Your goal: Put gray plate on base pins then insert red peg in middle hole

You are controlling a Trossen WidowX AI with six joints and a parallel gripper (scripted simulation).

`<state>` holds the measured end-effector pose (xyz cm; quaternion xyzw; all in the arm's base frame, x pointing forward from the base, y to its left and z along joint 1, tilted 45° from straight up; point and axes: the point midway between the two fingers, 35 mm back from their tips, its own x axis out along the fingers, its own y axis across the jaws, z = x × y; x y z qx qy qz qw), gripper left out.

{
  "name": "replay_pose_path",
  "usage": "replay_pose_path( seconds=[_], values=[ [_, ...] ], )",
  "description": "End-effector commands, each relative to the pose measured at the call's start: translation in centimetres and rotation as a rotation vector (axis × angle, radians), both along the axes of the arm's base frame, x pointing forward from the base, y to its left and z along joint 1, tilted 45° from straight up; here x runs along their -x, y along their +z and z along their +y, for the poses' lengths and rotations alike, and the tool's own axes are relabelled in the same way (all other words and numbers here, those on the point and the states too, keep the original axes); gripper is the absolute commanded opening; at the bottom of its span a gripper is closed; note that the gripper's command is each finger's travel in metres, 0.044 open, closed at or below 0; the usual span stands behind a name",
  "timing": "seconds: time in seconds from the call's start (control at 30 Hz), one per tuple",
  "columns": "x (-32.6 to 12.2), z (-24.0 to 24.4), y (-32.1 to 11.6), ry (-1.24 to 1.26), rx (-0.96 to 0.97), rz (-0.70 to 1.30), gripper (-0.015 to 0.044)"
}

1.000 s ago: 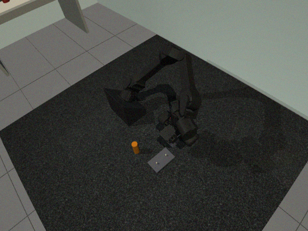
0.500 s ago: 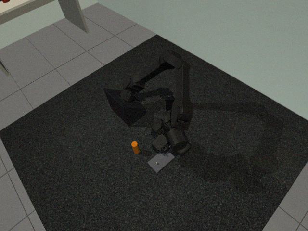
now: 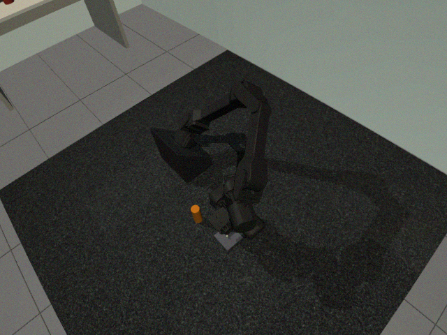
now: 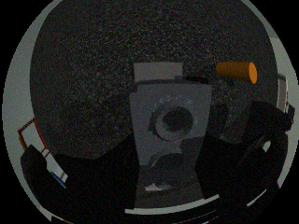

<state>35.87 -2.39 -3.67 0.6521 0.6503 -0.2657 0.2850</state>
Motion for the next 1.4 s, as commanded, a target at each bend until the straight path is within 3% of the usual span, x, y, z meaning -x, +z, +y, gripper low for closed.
replay_pose_path(
  seconds=[0.0, 1.37],
  values=[
    [0.3, -0.3, -1.1, -0.001, 0.001, 0.003, 0.0],
    [0.3, 0.8, -2.6, -0.001, 0.001, 0.004, 0.0]
  ],
)
